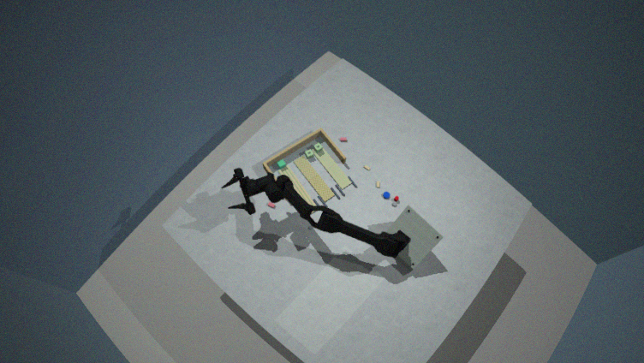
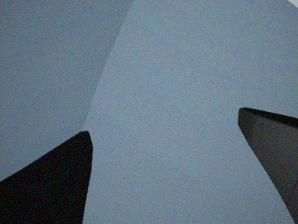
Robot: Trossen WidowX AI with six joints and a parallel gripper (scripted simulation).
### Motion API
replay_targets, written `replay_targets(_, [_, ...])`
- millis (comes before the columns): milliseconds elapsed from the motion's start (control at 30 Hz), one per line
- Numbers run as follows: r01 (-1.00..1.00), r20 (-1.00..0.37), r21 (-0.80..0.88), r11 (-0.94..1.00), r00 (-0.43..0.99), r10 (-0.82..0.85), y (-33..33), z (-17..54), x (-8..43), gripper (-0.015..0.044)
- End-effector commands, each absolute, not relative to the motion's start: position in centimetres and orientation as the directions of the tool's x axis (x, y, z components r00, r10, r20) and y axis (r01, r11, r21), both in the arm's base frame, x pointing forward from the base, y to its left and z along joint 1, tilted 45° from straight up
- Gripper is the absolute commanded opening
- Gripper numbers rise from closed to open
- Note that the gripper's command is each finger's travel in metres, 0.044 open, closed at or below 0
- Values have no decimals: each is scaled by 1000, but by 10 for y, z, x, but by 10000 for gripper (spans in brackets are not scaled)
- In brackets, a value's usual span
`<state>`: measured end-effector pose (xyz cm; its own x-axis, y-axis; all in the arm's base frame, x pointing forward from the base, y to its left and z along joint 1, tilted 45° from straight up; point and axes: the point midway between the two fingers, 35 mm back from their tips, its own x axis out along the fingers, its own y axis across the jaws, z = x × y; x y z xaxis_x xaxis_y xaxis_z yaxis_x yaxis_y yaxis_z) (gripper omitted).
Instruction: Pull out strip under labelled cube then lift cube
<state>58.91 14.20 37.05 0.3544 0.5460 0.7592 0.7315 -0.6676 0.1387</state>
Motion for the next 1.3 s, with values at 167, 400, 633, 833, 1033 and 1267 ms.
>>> replay_targets(167, [819, 631, -235, -524, 538, 558, 92, 358, 610, 400])
replay_targets(400, [553, 389, -808, -202, 759, 522, 11, 320, 607, 400])
replay_targets(633, [22, 141, -967, 256, 878, 458, -55, 270, 563, 400])
replay_targets(833, [-272, -8, -773, 573, 908, 419, -86, 233, 518, 400])
replay_targets(1033, [-416, -148, -362, 834, 909, 389, -105, 192, 460, 400])
replay_targets(1267, [-310, -282, 247, 918, 883, 374, -109, 143, 383, 400])
